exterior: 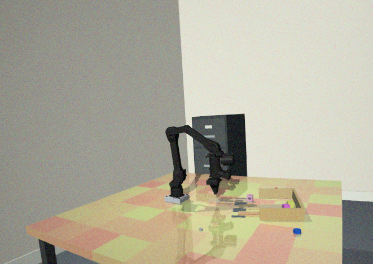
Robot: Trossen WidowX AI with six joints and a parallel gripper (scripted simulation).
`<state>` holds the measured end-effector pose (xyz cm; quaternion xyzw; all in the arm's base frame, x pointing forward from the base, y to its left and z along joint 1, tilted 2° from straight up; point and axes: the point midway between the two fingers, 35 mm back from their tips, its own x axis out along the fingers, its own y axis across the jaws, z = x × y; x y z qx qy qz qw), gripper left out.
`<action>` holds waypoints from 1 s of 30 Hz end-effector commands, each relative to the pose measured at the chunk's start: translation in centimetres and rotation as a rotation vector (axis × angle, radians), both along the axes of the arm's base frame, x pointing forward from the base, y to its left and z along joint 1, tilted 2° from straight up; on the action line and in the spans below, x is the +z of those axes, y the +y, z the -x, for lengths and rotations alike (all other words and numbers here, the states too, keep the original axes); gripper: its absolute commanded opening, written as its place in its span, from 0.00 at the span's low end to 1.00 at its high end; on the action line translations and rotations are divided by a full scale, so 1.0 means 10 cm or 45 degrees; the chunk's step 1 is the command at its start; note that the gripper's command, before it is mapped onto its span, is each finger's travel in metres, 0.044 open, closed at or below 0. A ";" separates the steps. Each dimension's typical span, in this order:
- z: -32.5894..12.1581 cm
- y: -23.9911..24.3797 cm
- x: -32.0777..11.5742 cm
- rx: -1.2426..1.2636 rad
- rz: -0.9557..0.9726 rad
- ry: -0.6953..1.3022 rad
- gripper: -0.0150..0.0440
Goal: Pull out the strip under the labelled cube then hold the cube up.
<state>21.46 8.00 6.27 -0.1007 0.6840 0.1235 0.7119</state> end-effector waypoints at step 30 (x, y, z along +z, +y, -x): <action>-1.04 0.41 0.20 -0.024 -0.003 -0.016 1.00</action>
